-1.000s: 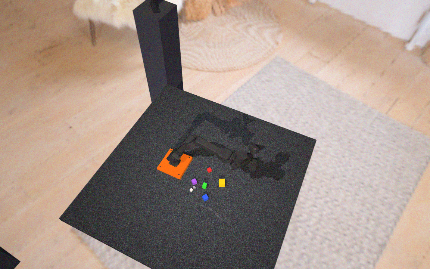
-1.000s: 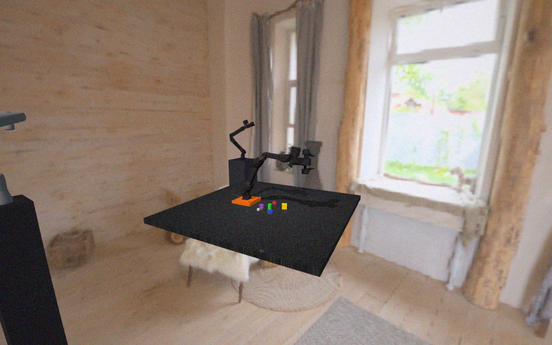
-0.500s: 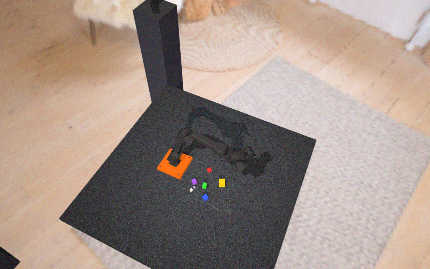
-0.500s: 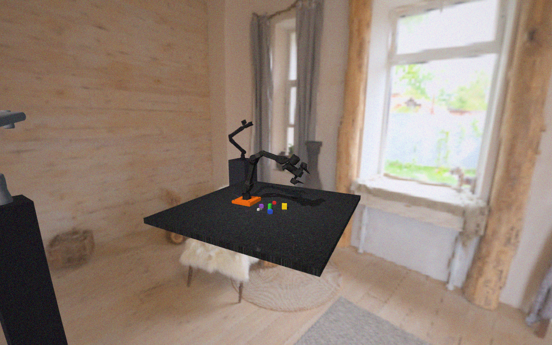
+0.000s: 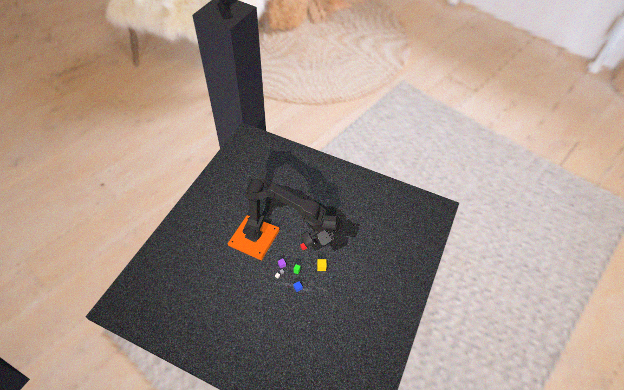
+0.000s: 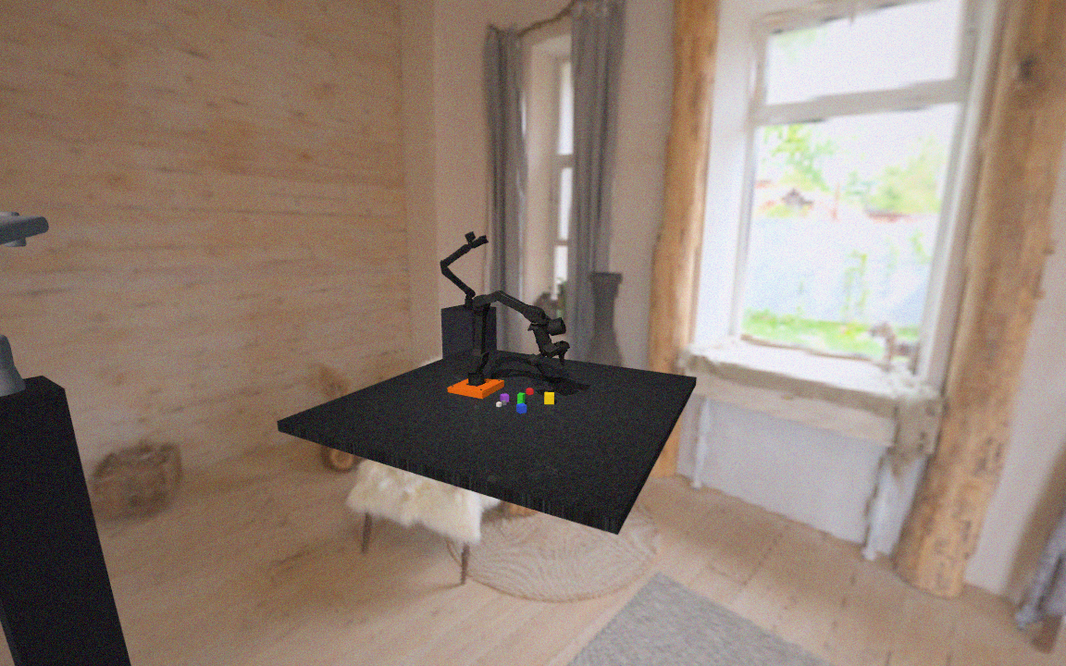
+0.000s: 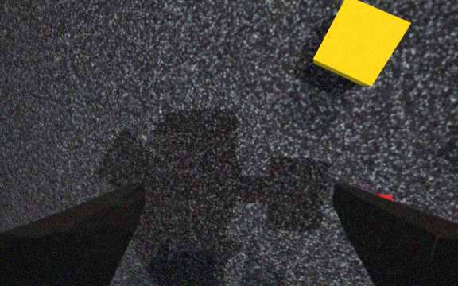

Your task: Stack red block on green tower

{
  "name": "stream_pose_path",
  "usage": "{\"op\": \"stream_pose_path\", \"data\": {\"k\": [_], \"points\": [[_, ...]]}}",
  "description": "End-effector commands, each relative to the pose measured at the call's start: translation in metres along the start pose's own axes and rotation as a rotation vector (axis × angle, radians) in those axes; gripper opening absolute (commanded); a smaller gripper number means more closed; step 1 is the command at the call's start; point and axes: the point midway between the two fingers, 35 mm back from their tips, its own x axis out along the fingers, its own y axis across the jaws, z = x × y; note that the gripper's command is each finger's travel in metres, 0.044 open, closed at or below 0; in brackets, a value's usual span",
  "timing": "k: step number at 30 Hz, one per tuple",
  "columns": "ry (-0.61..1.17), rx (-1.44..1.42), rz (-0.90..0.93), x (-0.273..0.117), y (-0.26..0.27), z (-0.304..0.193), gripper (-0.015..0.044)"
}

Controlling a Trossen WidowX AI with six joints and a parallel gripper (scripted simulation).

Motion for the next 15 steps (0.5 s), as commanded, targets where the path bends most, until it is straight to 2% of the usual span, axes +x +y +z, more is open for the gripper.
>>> {"op": "stream_pose_path", "data": {"k": [1, 5, 11, 15], "points": [[0.025, -0.046, -0.161, 0.007, -0.038, -0.025, 0.0440], [0.050, -0.104, -0.324, 0.007, -0.076, -0.048, 0.0440], [0.051, -0.107, -0.333, 0.006, -0.082, -0.051, 0.0440], [0.051, -0.107, -0.333, 0.022, -0.087, -0.051, 0.0440]]}}
